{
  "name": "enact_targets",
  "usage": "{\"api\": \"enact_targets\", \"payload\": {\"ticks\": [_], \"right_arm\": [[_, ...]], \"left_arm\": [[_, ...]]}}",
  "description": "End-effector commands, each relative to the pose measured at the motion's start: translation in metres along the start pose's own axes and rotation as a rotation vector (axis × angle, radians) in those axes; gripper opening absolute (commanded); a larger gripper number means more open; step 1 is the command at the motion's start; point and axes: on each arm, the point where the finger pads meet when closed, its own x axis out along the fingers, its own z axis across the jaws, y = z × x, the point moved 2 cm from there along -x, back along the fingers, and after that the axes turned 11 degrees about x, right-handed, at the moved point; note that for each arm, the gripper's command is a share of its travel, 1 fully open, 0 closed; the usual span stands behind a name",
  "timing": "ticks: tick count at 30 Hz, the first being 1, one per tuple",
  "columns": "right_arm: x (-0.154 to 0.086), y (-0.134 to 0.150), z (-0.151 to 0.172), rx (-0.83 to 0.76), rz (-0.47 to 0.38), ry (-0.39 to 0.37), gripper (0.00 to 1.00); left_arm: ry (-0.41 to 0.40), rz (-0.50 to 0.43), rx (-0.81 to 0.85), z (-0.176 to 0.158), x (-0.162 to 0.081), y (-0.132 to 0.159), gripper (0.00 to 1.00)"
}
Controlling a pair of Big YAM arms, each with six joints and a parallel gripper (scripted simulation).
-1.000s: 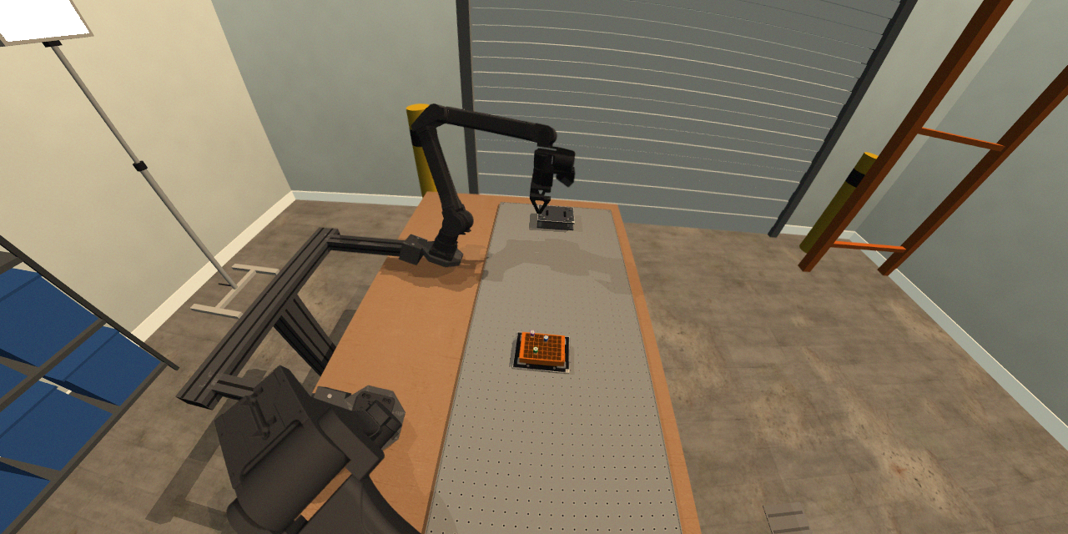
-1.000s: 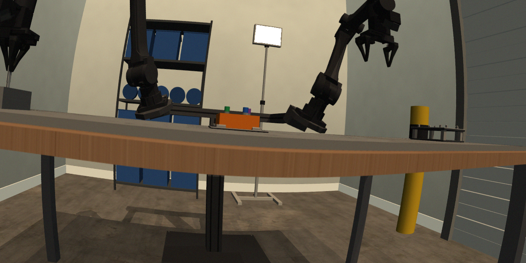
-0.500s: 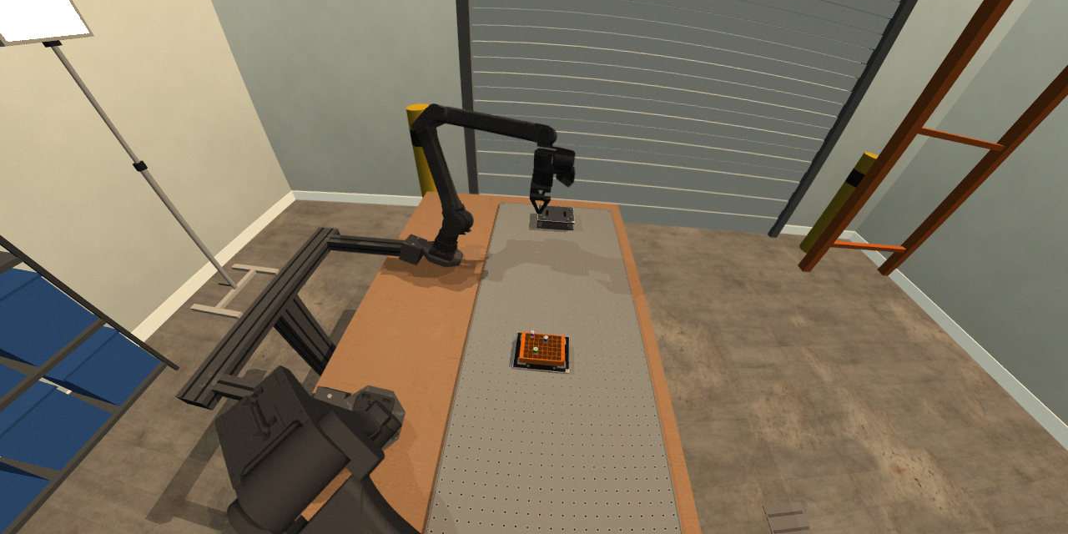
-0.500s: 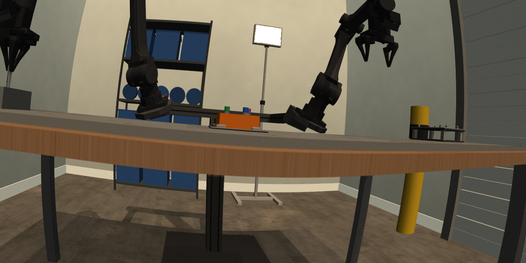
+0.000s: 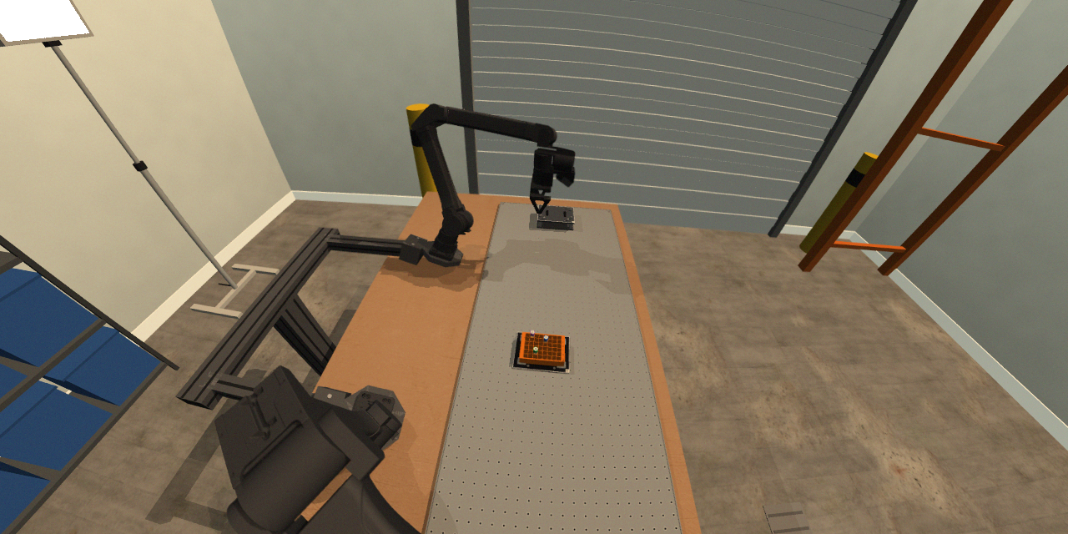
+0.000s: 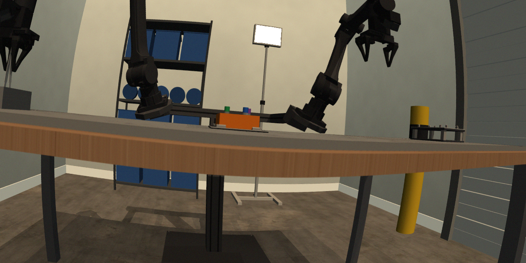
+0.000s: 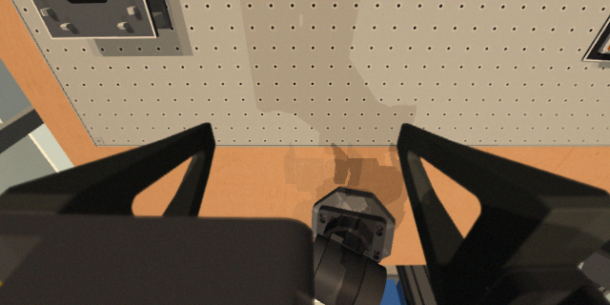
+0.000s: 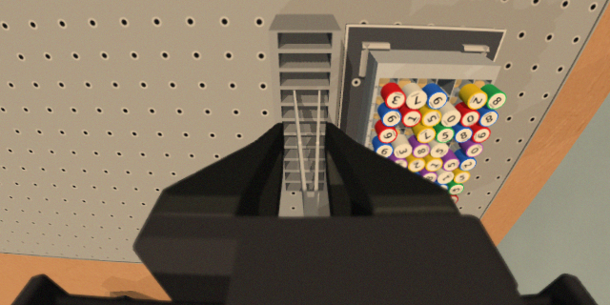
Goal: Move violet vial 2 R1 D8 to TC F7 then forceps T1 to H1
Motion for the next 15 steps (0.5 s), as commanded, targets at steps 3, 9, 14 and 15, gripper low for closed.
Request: {"api": "enact_targets", "payload": {"ticks": [3, 9, 14, 15], "right_arm": [[-0.012, -0.01, -0.005, 0.001, -0.026, 0.009, 0.23], [-0.026, -0.018, -0.008, 0.0, -0.042, 0.014, 0.23], [-0.036, -0.019, -0.005, 0.001, -0.045, 0.012, 0.23], [-0.033, -0.019, -0.004, 0.002, -0.036, 0.009, 0.23]], "left_arm": [[-0.001, -0.029, -0.017, 0.004, -0.01, -0.008, 1.0], [-0.001, -0.029, -0.017, 0.004, -0.01, -0.008, 1.0], [-0.001, -0.029, -0.017, 0.004, -0.01, -0.008, 1.0], [-0.001, -0.029, -0.017, 0.004, -0.01, -0.008, 1.0]]}}
